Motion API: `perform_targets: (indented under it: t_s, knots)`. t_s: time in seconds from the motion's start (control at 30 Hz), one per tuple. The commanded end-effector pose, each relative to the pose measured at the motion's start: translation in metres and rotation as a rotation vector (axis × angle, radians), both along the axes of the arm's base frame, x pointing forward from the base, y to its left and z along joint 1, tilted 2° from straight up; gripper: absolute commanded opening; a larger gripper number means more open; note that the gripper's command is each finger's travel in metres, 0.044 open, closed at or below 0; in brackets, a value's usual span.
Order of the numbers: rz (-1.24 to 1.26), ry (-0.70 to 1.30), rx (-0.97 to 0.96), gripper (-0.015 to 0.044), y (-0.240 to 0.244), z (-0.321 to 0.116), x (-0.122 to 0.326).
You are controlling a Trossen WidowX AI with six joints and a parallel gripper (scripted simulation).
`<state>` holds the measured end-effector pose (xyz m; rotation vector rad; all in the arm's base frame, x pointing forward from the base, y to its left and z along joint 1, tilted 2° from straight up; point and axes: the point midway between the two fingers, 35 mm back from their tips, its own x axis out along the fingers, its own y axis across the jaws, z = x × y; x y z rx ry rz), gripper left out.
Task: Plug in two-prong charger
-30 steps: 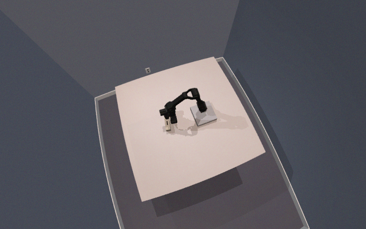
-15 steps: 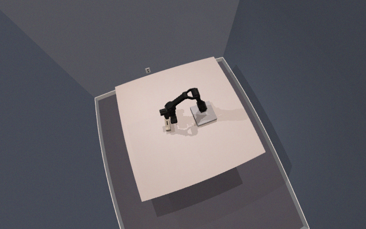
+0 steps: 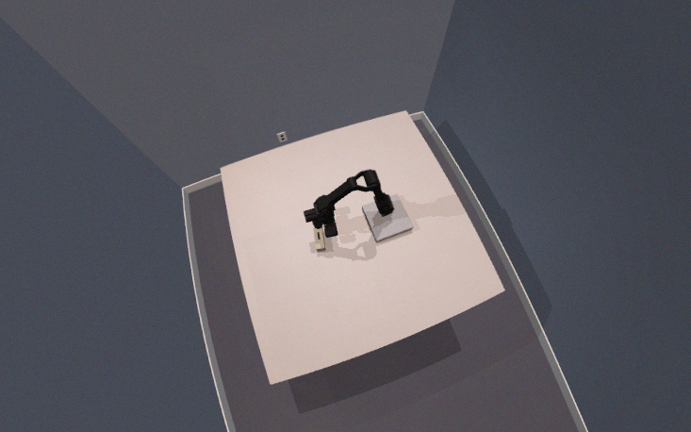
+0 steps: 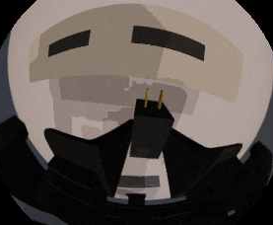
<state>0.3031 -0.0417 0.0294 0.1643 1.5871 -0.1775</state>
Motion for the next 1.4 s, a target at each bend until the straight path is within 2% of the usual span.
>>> perform_targets:
  t_s: [0.0, 1.37]
  knots:
    - [-0.003, -0.004, -0.001, 0.0000, -0.0003, 0.0012, 0.0018]
    - [-0.003, -0.004, -0.001, 0.0000, -0.0013, 0.0019, 0.0064]
